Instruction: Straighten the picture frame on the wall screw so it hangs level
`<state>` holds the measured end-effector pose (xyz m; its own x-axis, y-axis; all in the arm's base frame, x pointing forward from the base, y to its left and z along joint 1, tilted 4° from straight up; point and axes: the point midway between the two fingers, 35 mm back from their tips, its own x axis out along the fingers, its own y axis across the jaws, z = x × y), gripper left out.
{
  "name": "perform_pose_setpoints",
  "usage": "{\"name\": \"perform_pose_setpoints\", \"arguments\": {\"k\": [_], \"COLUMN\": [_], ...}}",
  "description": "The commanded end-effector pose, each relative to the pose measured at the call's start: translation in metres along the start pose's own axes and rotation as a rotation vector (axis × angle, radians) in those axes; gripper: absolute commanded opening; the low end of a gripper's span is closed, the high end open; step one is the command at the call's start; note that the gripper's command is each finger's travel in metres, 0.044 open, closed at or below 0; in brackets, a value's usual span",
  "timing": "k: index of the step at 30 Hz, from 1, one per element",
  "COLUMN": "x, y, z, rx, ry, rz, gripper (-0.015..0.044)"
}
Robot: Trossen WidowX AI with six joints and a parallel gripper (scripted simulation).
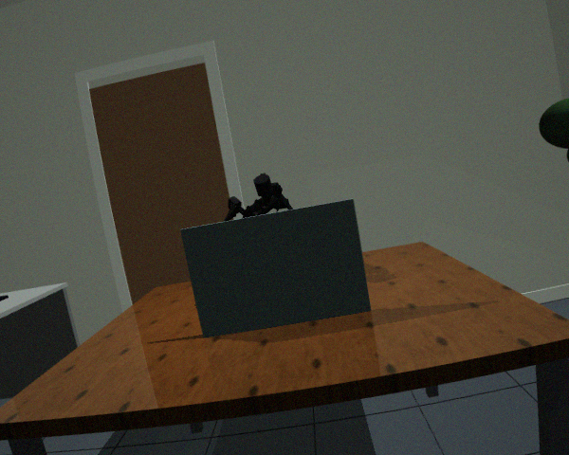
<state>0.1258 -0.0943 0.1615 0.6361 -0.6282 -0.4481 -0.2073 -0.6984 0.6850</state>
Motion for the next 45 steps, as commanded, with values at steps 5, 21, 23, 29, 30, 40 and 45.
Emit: {"name": "perform_pose_setpoints", "arguments": {"k": [5, 21, 23, 29, 30, 40, 45], "x": [0.008, -0.037, -0.037, -0.037, -0.037, -0.037, -0.037], "y": [-0.02, -0.088, -0.088, -0.088, -0.088, -0.088, -0.088], "z": [-0.055, -0.205, -0.205, -0.205, -0.205, -0.205, -0.205], "rx": [-0.121, -0.542, -0.542, -0.542, -0.542, -0.542, -0.542], "ry": [0.207, 1.011, 1.011, 1.011, 1.011, 1.011, 1.011], "rz": [-0.095, -0.131, -0.131, -0.131, -0.131, -0.131, -0.131], "gripper": [0.0269, 0.026, 0.026, 0.026, 0.026, 0.026, 0.026]}}
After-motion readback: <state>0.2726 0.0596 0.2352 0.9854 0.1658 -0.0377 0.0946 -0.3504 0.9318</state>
